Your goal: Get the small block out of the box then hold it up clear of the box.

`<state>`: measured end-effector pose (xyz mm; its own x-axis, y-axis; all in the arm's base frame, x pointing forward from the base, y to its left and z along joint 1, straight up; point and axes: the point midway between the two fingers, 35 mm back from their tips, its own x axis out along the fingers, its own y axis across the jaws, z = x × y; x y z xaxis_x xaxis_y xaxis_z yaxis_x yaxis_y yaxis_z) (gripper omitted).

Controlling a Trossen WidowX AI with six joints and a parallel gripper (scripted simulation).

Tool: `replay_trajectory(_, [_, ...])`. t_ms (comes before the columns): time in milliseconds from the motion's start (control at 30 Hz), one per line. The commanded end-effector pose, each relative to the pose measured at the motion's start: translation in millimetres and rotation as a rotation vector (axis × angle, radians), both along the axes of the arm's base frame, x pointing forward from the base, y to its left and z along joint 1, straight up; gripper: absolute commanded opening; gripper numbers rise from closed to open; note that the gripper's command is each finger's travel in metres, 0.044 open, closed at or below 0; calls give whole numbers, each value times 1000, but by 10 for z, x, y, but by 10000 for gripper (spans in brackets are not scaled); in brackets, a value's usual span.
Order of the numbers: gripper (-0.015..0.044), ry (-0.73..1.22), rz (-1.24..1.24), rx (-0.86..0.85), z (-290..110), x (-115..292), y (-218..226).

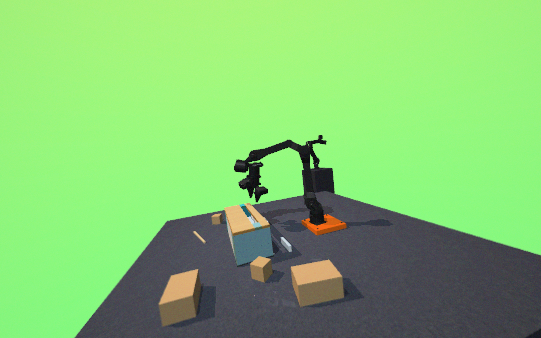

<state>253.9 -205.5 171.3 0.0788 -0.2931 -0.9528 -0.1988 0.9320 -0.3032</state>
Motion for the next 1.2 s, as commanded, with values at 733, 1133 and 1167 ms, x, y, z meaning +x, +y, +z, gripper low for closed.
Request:
replay_trajectory(733, [285,-601,-2417,597,35,-206,-85])
replay_trajectory(1133, [285,-542,-3285,812,96,-269,-131])
replay_trajectory(1167, [285,-530,-3342,822,100,-273,-133])
